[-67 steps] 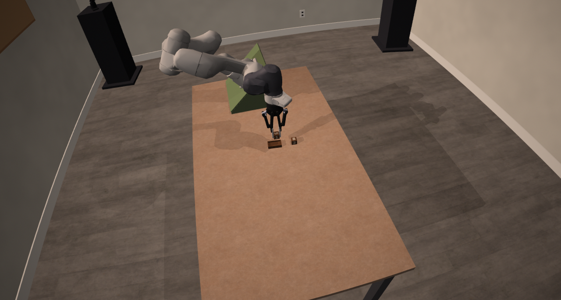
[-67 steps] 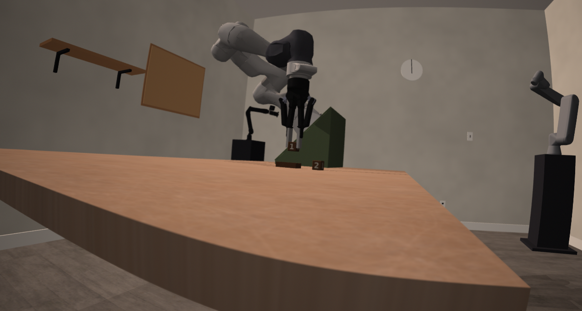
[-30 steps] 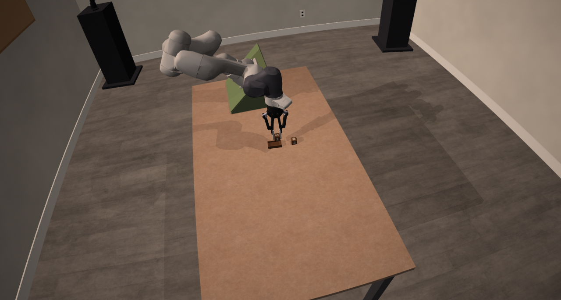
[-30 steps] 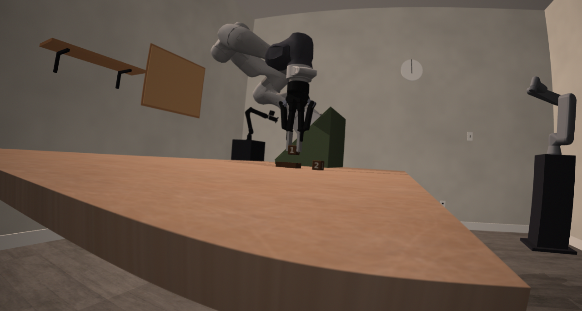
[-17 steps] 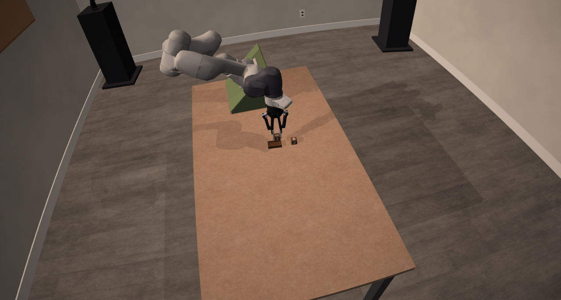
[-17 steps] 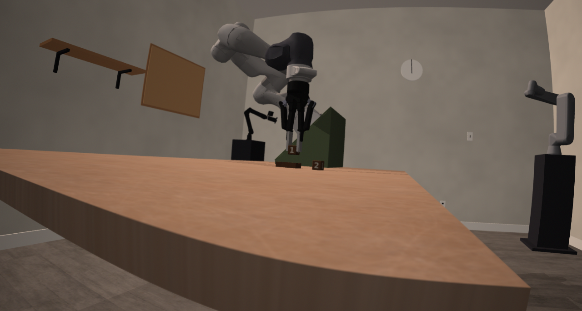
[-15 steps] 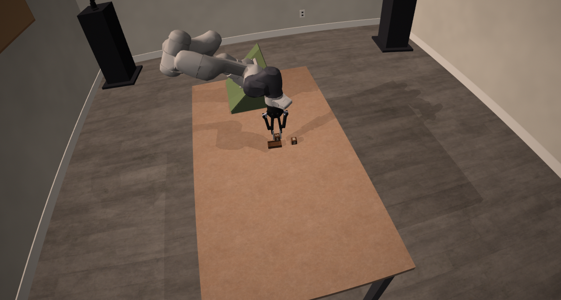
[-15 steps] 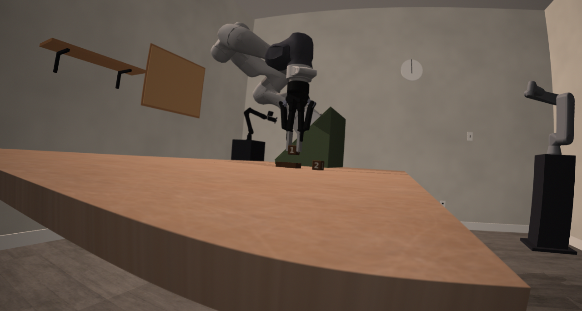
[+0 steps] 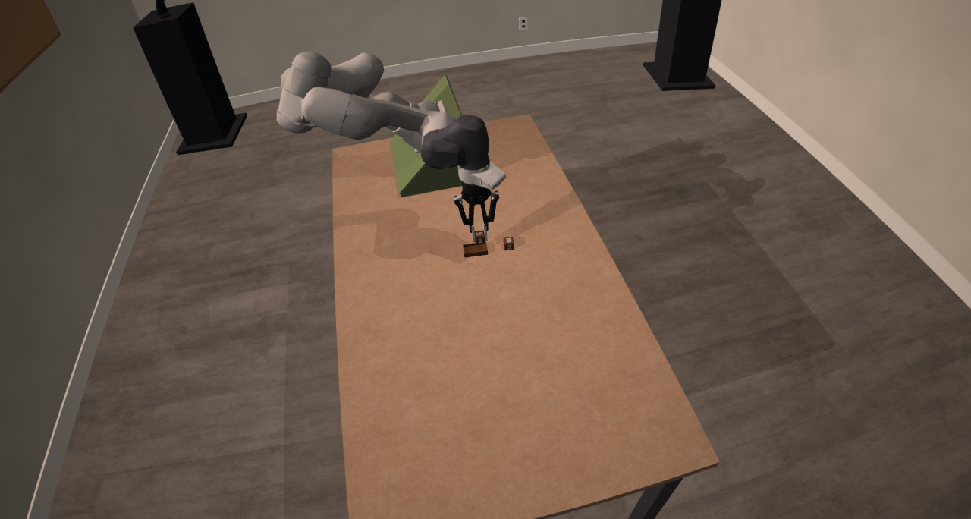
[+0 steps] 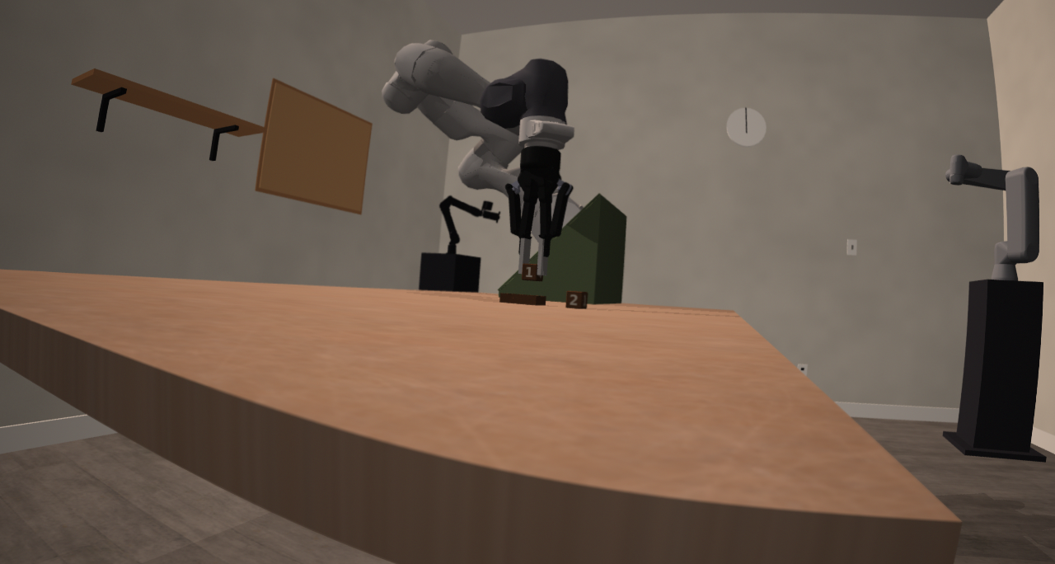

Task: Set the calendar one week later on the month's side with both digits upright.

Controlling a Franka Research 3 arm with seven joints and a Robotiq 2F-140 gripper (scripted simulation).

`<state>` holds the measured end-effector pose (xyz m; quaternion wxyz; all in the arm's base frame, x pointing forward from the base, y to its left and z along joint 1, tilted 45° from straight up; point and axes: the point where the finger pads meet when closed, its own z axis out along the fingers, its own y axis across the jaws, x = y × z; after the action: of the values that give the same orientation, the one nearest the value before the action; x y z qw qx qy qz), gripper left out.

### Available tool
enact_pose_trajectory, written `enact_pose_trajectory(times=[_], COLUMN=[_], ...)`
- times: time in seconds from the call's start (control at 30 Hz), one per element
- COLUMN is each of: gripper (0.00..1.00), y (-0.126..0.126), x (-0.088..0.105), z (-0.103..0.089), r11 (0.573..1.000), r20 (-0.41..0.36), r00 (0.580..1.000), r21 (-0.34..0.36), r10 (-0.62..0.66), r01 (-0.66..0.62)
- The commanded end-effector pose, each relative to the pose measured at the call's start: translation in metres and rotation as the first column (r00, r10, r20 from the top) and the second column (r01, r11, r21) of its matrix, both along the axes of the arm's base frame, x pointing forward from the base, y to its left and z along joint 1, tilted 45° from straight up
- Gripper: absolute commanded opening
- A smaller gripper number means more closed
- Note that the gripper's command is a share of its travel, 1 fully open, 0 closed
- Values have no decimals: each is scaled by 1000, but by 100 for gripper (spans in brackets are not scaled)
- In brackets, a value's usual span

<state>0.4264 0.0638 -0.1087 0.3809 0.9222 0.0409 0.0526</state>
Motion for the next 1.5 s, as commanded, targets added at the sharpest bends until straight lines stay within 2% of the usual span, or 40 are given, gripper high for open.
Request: enact_pose_trajectory(times=[0.0, 0.8, 1.47], gripper=[16, 16, 16], y=[1, 0, -9], x=[1, 1, 3], z=[-1, -1, -11], r11=[1000, 1000, 1000], r20=[7, 7, 7], r00=[1000, 1000, 1000], r21=[4, 4, 4], r10=[-5, -5, -5], r01=[5, 5, 5])
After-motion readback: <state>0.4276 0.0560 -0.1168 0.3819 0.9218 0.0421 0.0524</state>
